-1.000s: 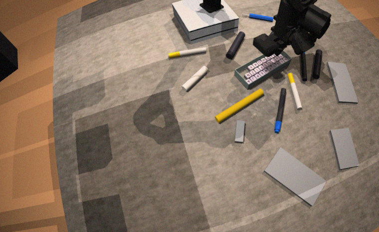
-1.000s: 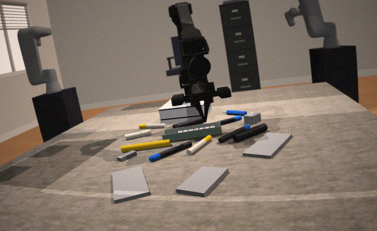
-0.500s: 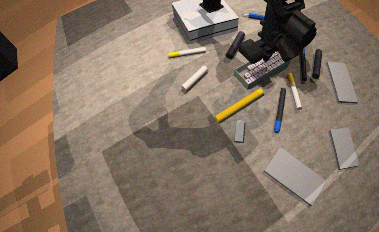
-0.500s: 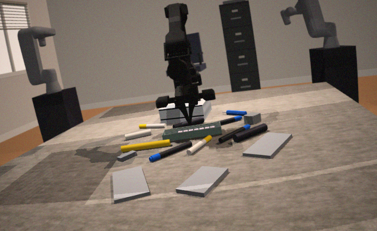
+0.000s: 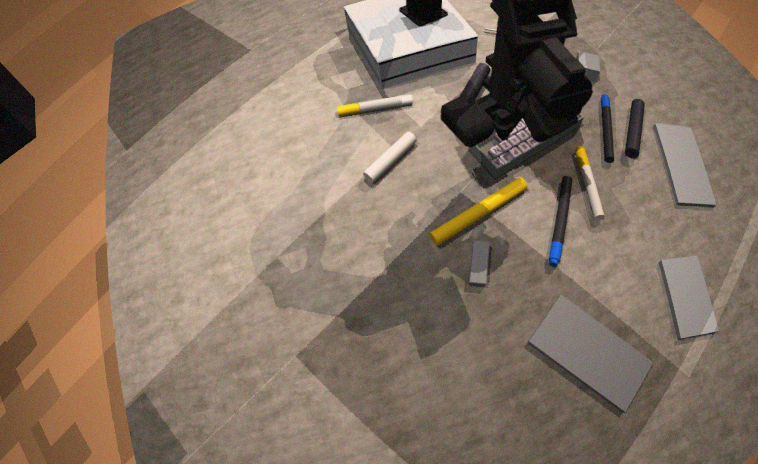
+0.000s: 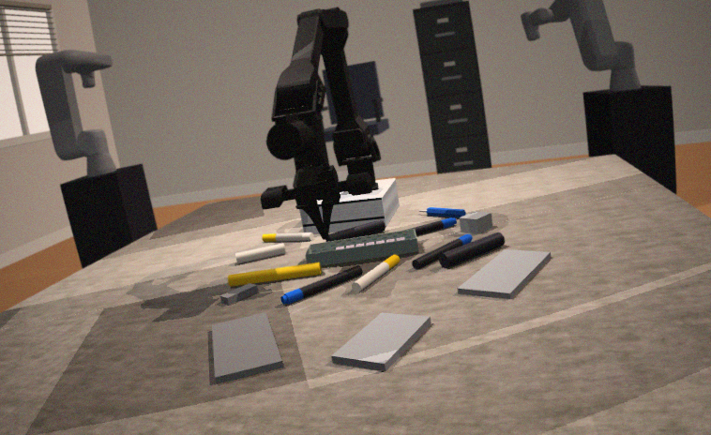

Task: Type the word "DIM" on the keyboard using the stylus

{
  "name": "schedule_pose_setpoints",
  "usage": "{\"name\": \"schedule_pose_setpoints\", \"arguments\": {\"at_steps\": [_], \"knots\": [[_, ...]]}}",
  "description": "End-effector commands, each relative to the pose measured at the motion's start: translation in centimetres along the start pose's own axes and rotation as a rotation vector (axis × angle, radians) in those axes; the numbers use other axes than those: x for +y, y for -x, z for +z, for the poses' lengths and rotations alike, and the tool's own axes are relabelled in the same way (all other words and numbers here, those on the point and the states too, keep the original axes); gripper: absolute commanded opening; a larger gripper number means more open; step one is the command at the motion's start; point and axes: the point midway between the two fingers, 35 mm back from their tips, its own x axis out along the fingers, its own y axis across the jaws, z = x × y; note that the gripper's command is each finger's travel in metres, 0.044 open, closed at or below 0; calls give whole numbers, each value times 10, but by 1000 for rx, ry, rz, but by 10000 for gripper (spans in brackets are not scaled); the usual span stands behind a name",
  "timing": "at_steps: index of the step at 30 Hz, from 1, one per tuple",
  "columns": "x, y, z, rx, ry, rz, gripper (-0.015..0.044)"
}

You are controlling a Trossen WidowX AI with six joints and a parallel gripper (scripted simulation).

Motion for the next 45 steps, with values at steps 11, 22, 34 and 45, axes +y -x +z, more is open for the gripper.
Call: {"name": "schedule_pose_setpoints", "arguments": {"at_steps": [11, 22, 34, 45], "knots": [[24, -1, -29, 5, 4, 5, 0], [96, 0, -29, 5, 3, 12, 0], [98, 10, -28, 4, 3, 13, 0], [98, 57, -25, -14, 8, 17, 0]]}}
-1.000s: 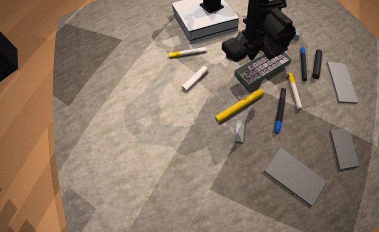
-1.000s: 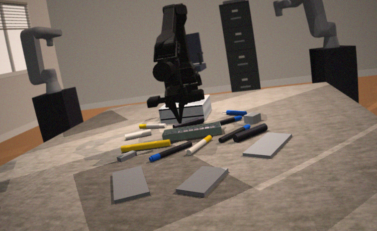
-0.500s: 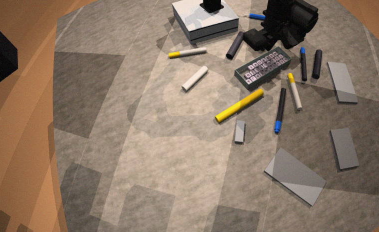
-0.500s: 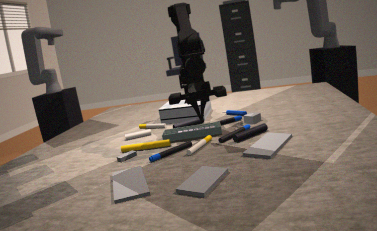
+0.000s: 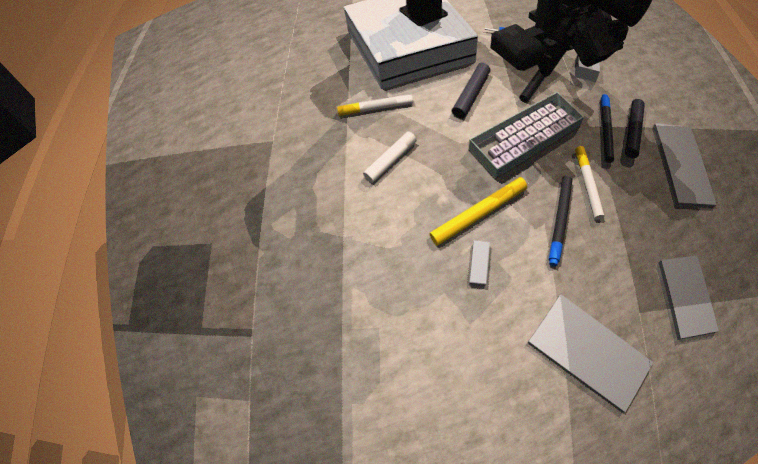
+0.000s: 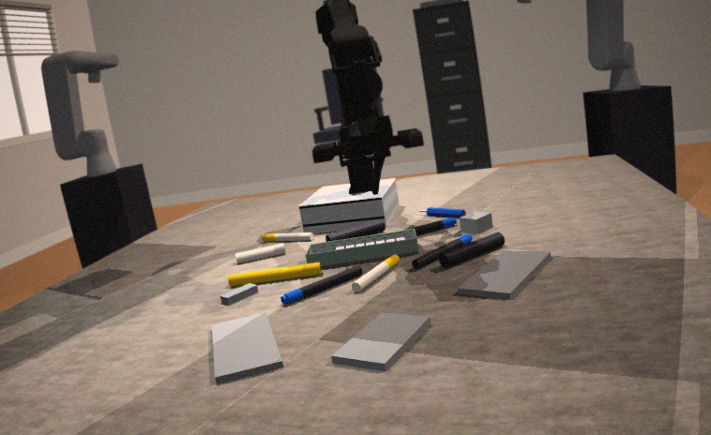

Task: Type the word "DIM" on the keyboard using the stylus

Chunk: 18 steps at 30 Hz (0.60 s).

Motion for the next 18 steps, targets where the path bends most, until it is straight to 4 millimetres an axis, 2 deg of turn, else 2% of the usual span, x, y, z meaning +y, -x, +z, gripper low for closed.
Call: {"name": "schedule_pose_setpoints", "arguments": {"at_steps": [1, 2, 6, 10, 18], "knots": [[0, -2, 0, 2, 0, 0, 0], [0, -1, 0, 1, 0, 0, 0], [0, -1, 0, 4, 0, 0, 105], [0, -1, 0, 4, 0, 0, 0], [0, -1, 0, 4, 0, 0, 0]]}}
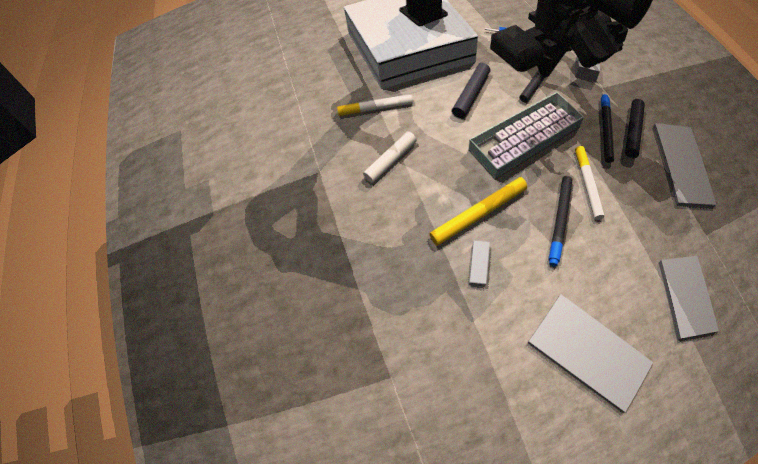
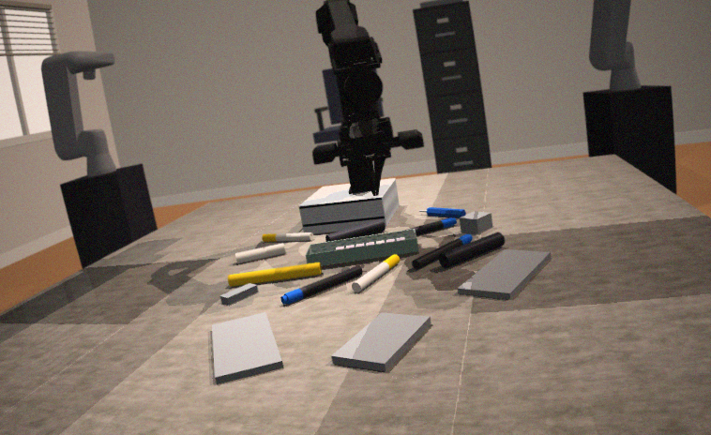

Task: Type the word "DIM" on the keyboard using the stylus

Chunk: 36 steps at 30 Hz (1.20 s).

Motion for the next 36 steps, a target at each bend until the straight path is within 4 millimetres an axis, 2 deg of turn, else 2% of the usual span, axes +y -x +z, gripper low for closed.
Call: {"name": "schedule_pose_setpoints", "arguments": {"at_steps": [1, 4, 7, 12, 16, 20, 24, 26, 36], "knots": [[0, 0, 0, 0, 0, 0, 0], [1, 0, 0, 2, 4, 1, 79], [17, -5, -8, 39, 66, 8, 150], [69, -18, -46, 177, 289, 12, 150], [102, -26, -84, 296, 447, -22, 150], [124, -31, -125, 409, 602, -83, 150], [135, -33, -163, 505, 743, -164, 150], [136, -34, -169, 519, 766, -179, 150], [137, -39, -166, 519, 766, -179, 150]]}}
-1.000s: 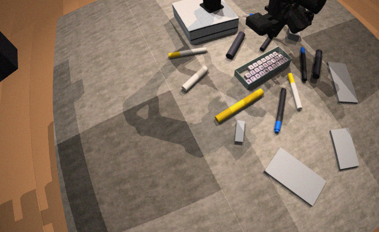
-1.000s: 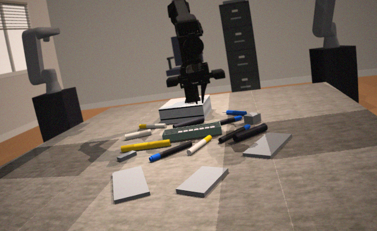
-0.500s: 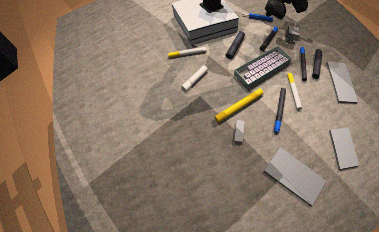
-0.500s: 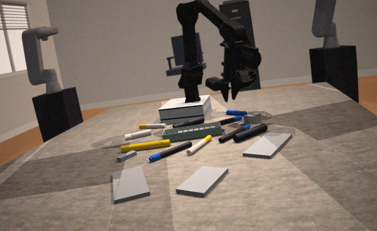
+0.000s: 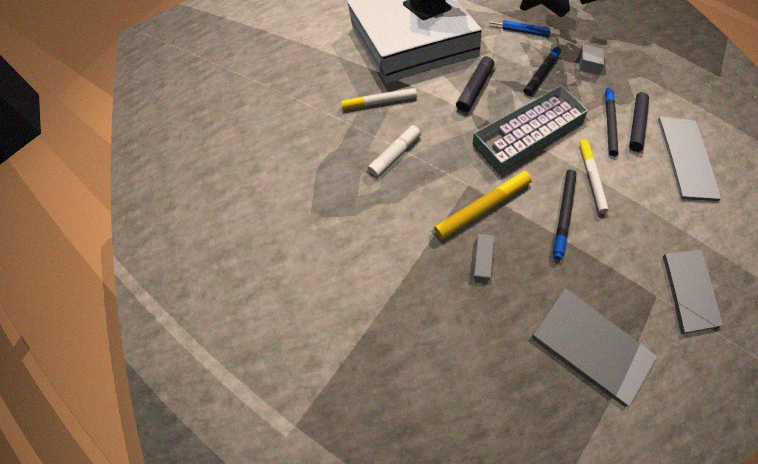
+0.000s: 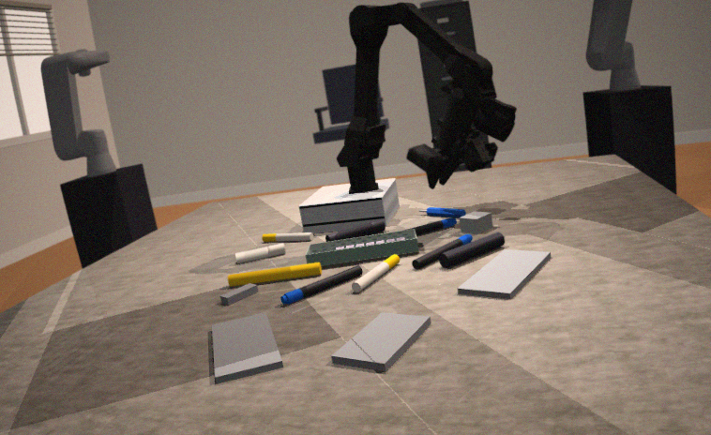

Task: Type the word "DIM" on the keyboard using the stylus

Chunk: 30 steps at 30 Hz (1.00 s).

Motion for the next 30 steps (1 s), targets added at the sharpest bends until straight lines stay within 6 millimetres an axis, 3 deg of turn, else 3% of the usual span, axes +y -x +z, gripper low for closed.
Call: {"name": "schedule_pose_setpoints", "arguments": {"at_steps": [1, 30], "knots": [[1, -3, 2, 1, 0, -1, 150], [-1, -23, 12, 1, 0, -1, 150]]}}
